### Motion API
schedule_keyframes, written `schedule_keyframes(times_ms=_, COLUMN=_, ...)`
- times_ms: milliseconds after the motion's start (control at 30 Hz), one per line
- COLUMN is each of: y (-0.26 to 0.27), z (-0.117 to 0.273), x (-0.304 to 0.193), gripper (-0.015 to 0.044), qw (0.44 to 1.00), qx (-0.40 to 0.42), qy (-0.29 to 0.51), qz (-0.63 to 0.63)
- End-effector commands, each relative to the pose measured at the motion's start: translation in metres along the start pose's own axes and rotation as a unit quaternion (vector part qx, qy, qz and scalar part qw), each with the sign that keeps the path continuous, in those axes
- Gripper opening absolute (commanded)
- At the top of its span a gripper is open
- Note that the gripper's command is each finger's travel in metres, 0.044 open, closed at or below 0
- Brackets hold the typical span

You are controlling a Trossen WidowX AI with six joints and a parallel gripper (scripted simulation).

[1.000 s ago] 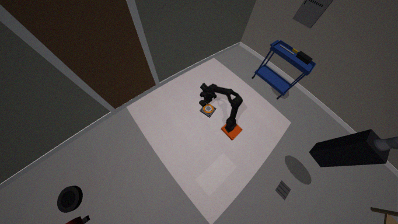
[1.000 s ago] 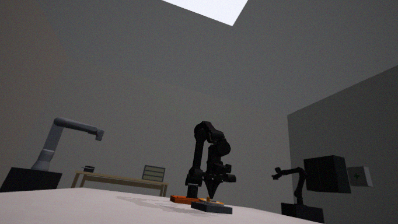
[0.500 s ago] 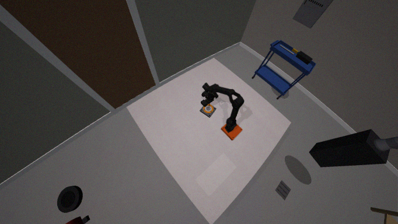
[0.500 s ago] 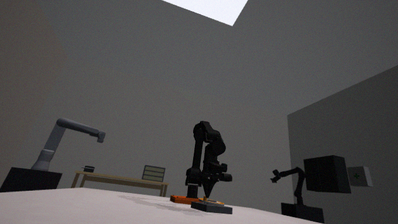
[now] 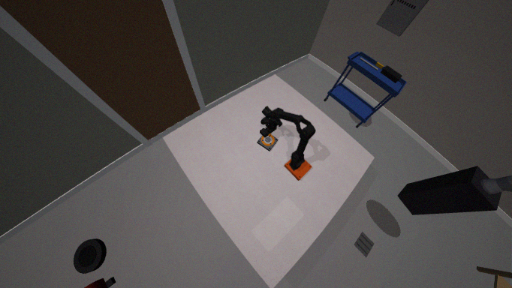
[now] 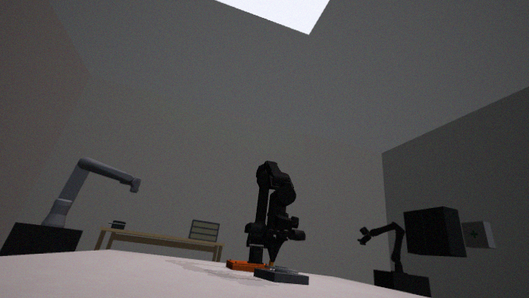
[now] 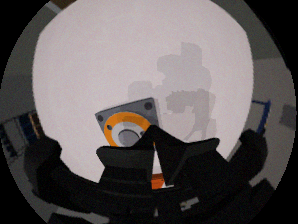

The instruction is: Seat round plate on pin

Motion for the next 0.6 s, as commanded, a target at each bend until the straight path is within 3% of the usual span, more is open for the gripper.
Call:
schedule_keyframes(times_ms=0, y=-0.001, z=-0.002, x=-0.006, gripper=0.0, qw=1.0, qx=-0.001, qy=0.008, qz=0.001)
schedule_keyframes(times_ms=367, y=-0.003, z=-0.003, x=-0.01, gripper=0.0, qw=1.0, qx=-0.001, qy=0.009, qz=0.001)
schedule_keyframes(times_ms=567, y=-0.003, z=0.023, x=-0.008, gripper=0.0, qw=1.0, qx=-0.001, qy=0.009, qz=0.001)
Point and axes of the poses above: the point midway between the two fingers, 35 mm back from their tips, its own z axis back along the fingers, its own y axis across the jaws, x = y × z, the point moved 5 cm from there along z, back along the fingers, and after that the axes turned 8 degrees about z, right-handed, at the moved point
